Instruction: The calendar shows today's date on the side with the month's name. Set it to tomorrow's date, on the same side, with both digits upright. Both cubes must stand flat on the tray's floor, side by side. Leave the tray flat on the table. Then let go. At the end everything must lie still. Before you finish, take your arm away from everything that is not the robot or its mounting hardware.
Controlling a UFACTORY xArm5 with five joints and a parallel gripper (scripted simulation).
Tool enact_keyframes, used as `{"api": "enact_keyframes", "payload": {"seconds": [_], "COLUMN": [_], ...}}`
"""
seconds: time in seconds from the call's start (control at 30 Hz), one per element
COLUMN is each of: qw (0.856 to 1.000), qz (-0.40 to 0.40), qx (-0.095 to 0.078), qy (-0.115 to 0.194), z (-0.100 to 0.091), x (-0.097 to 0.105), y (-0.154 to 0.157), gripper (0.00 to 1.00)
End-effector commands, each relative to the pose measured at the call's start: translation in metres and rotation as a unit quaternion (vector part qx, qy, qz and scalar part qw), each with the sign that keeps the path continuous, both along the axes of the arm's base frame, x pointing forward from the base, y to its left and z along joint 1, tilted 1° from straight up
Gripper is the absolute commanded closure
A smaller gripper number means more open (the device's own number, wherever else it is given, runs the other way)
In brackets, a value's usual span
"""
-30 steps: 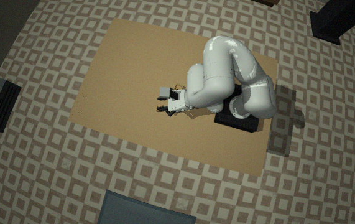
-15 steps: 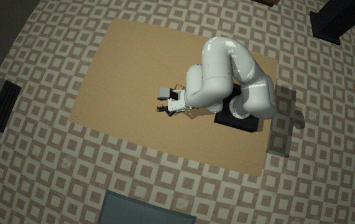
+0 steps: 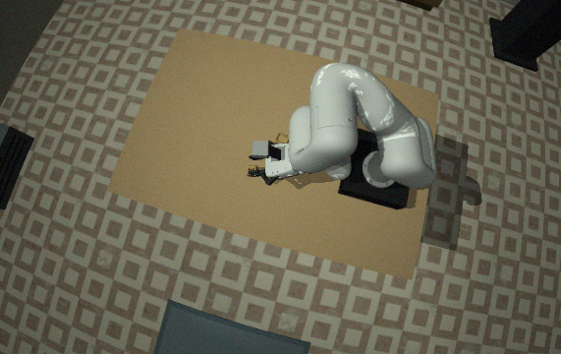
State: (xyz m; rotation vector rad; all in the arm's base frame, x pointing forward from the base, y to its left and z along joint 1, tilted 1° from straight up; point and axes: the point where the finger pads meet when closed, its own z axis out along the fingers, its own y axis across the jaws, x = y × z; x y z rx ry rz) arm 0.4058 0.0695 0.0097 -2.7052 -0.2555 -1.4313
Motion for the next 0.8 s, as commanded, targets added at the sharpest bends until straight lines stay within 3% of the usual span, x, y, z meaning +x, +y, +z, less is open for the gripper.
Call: {"api": "enact_keyframes", "payload": {"seconds": [0.0, 0.77], "qw": [1.000, 1.000], "qz": [0.000, 0.000], "qx": [0.000, 0.000], "qy": [-0.001, -0.001], "z": [-0.007, -0.043], "x": [0.000, 0.001], "y": [0.000, 0.000], "gripper": [0.51, 0.51]}}
